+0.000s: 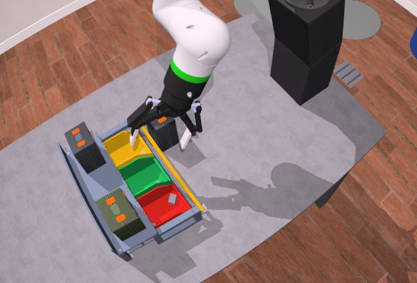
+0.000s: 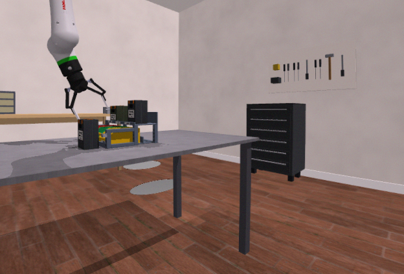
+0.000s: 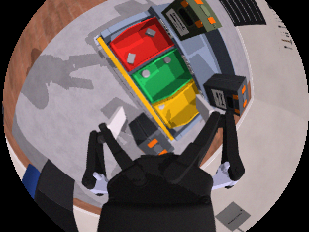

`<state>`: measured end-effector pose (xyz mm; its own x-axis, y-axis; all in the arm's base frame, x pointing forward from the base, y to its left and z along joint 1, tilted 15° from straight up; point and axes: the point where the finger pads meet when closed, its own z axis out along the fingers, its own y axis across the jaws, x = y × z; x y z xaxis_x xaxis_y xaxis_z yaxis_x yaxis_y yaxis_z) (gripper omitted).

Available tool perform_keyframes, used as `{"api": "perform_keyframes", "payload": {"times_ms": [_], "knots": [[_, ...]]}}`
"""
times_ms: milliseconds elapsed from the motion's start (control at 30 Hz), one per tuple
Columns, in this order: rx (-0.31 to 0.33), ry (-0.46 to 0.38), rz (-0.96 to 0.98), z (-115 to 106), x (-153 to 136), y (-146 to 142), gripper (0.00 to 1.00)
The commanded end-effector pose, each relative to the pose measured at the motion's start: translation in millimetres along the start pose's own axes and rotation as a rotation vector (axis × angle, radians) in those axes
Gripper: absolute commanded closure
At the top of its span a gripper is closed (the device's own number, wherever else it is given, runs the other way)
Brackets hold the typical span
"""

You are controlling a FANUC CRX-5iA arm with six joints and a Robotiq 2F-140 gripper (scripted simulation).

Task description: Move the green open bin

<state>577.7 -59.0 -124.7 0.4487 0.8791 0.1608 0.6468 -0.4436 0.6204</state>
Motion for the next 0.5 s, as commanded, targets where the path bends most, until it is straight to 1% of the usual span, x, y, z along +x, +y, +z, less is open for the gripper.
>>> {"api": "perform_keyframes", "payload": {"times_ms": [0,100,467], "knots": [[0.078,0.002,-0.067,-2.7,2.6,-0.4,0.0],[0.196,0.004,-0.169,-6.7,6.6,-1.1,0.0],[0.196,0.004,-0.169,-6.7,6.6,-1.1,0.0]]}}
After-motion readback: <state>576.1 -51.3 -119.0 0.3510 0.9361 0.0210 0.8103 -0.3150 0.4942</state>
